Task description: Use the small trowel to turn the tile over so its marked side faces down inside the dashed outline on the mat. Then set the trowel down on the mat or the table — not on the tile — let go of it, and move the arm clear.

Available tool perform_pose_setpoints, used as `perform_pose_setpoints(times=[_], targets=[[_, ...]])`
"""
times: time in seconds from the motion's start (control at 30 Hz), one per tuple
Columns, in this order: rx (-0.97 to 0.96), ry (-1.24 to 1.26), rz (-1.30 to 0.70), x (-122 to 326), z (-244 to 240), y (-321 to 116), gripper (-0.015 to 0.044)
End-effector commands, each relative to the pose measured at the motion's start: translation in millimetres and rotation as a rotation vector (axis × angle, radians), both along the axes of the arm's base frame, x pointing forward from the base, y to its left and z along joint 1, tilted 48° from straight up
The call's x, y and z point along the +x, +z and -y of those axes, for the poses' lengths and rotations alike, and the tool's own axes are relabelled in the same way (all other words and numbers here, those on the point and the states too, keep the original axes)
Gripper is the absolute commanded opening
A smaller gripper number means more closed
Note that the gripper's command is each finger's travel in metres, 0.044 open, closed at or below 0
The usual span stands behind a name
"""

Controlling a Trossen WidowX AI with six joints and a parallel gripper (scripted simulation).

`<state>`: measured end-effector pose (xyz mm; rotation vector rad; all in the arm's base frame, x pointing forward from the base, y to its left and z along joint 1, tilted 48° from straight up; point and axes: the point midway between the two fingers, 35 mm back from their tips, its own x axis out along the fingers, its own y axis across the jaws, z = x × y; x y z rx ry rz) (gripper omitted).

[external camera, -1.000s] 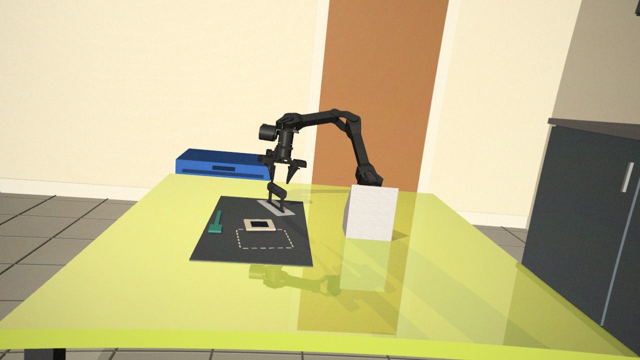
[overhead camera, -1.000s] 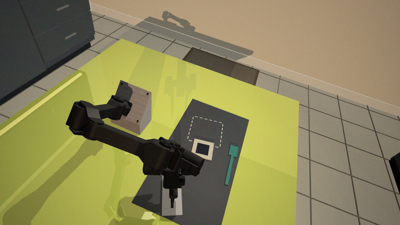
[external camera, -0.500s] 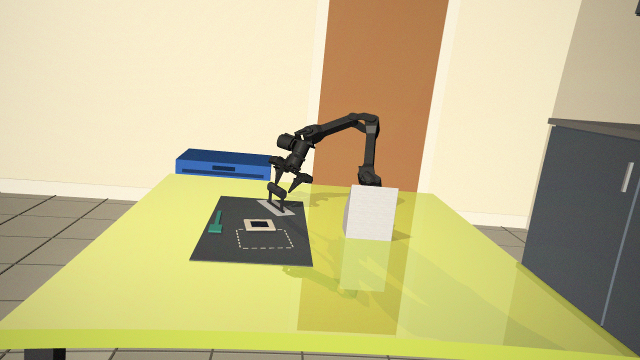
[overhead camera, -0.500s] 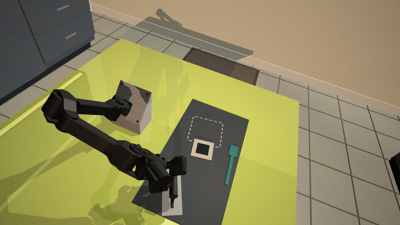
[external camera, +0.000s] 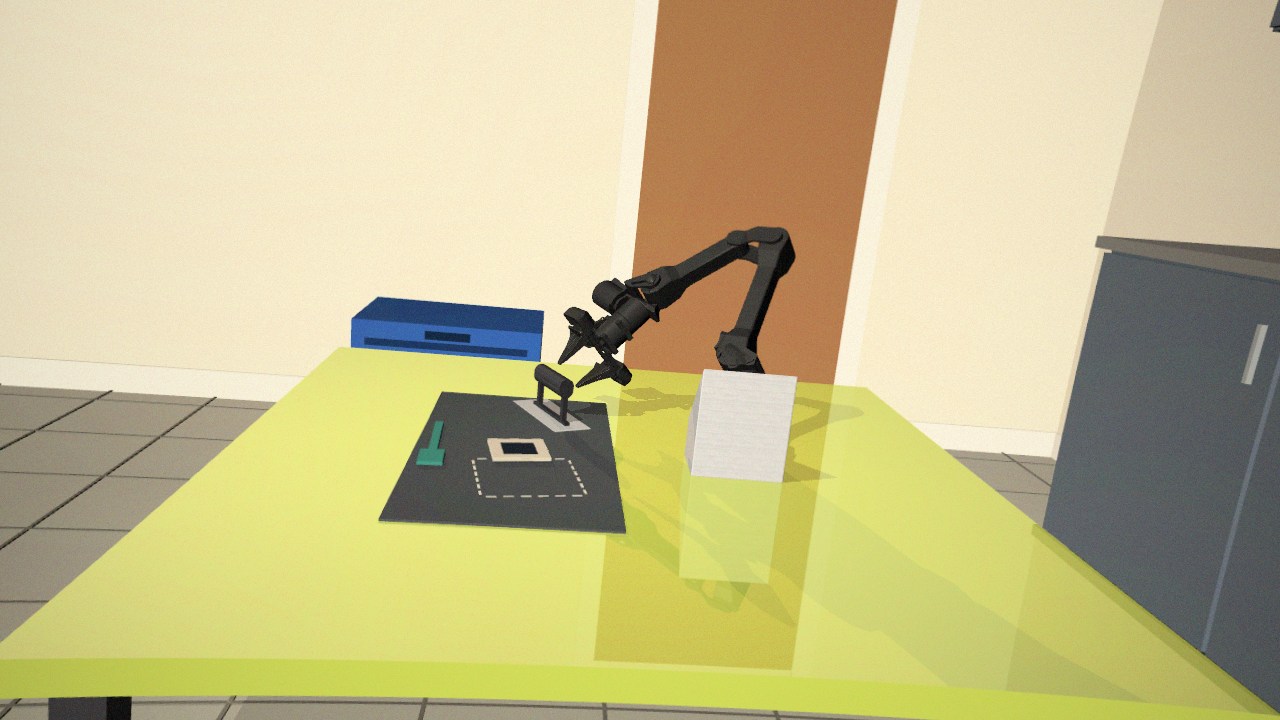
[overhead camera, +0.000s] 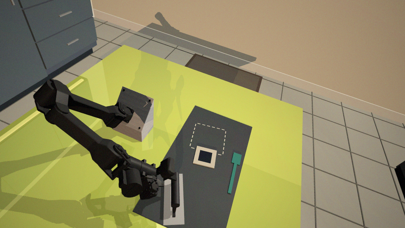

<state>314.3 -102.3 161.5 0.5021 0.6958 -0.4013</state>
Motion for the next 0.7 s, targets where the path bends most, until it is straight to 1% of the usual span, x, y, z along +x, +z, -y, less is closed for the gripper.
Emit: perform_pose_setpoints(times=[0.0, 0.67], targets=[[-0.007, 0.028, 0.026, -1, -1, 1, 0.0300], [-0.007, 0.028, 0.024, 21, 5, -17, 0.0300]])
